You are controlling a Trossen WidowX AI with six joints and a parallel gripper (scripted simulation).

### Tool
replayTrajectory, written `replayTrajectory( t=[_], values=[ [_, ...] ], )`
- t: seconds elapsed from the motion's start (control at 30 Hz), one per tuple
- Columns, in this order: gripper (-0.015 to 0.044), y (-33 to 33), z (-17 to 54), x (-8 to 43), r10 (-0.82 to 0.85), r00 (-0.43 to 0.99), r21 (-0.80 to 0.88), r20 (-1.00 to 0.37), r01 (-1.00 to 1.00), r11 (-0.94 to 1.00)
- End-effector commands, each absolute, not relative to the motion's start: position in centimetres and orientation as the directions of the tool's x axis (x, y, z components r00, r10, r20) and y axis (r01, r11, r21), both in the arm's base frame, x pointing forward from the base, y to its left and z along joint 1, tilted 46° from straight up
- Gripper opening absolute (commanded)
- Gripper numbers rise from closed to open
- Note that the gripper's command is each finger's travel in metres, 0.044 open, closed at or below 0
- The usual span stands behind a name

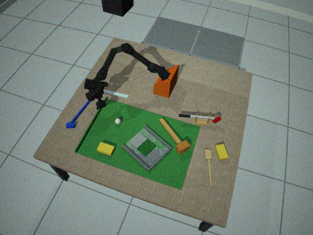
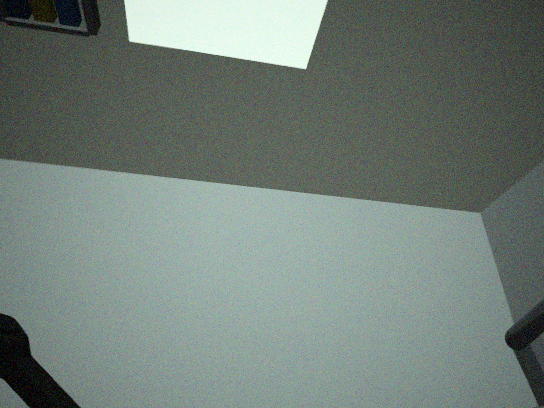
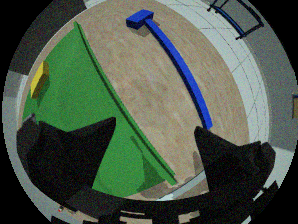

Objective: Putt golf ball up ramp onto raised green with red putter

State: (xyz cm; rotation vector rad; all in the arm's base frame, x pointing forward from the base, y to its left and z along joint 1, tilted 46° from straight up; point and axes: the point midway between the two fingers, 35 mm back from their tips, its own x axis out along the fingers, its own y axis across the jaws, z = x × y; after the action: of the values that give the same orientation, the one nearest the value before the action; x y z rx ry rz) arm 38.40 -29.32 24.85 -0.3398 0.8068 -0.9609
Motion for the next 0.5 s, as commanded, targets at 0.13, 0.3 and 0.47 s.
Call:
replayTrajectory(
  t=[0.13,0.3,0.47],
  values=[
    [0.0440,-20.3,16.0,43.7,-0.679,0.393,-0.658,-0.620,0.213,0.723],
    [0.0440,-14.2,10.9,45.2,-0.589,0.397,-0.656,-0.704,-0.044,0.754],
    [0.0440,-8.0,6.0,45.3,-0.507,0.373,-0.619,-0.777,-0.302,0.725]
  ],
)
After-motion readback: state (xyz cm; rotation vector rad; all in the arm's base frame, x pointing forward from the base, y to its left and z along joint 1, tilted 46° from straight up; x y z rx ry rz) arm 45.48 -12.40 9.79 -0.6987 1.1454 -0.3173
